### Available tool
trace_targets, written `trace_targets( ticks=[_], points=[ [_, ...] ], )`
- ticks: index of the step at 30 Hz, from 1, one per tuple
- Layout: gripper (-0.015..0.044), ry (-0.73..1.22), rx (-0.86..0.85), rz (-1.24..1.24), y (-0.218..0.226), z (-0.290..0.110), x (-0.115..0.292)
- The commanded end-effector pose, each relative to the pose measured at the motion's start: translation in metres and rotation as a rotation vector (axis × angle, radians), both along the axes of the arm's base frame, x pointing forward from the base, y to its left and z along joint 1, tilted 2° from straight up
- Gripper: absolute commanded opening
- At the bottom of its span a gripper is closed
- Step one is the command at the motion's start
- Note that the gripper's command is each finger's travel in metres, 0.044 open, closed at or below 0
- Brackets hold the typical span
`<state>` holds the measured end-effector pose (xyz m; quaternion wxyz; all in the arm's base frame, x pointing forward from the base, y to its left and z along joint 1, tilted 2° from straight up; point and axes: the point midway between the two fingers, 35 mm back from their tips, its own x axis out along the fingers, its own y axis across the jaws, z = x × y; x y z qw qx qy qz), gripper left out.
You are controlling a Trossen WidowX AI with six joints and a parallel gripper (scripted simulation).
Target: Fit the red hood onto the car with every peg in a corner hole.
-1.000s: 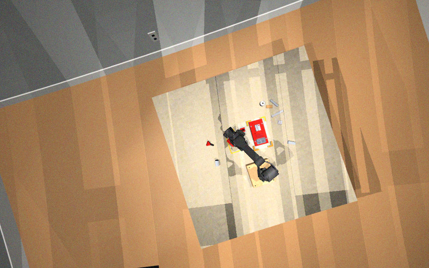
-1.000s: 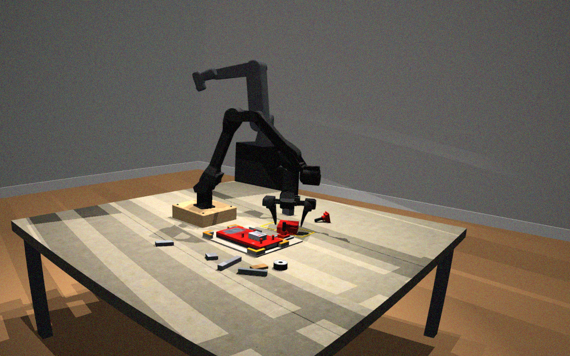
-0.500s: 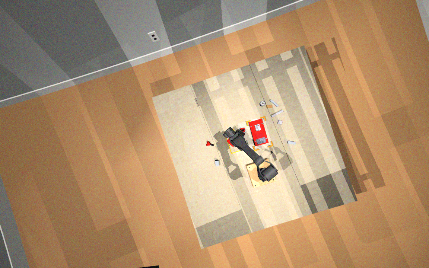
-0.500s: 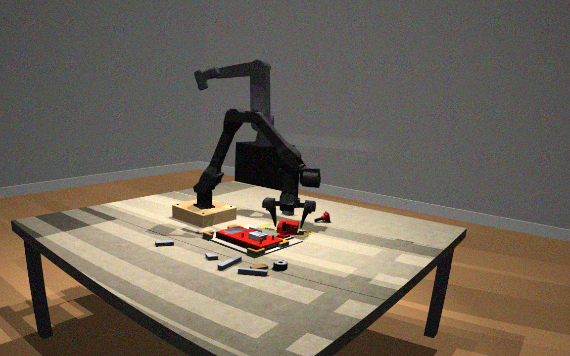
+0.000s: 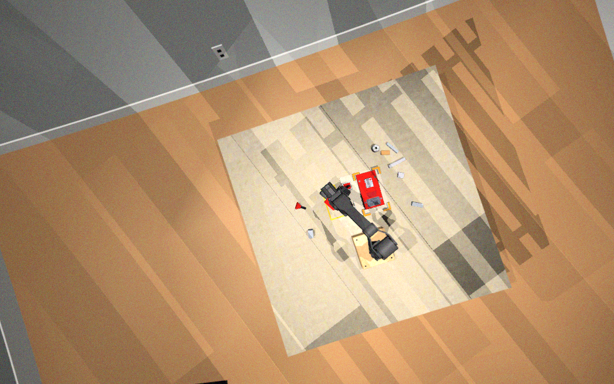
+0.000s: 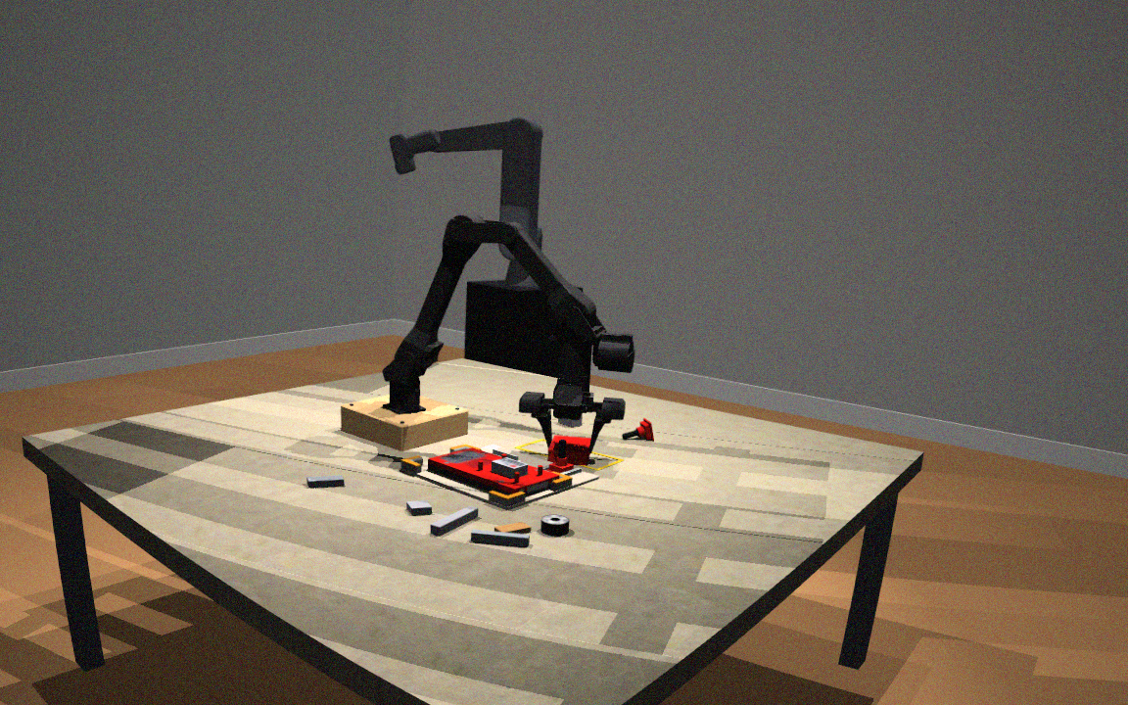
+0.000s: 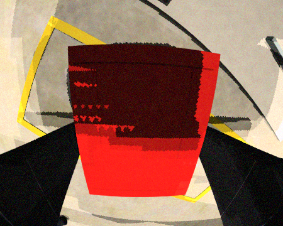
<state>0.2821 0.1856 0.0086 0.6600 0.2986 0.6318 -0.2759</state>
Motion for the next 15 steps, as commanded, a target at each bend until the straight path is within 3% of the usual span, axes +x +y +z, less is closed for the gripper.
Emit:
trace_targets(
  ticks=[1, 11, 15],
  points=[
    [0.0268, 0.0, 0.0, 0.0, 0.0, 0.0, 0.0],
    [0.0006, 0.0, 0.0, 0.0, 0.0, 0.011, -0.001],
    [0.0, 0.0, 0.0, 0.0, 0.0, 0.019, -0.001]
  ],
)
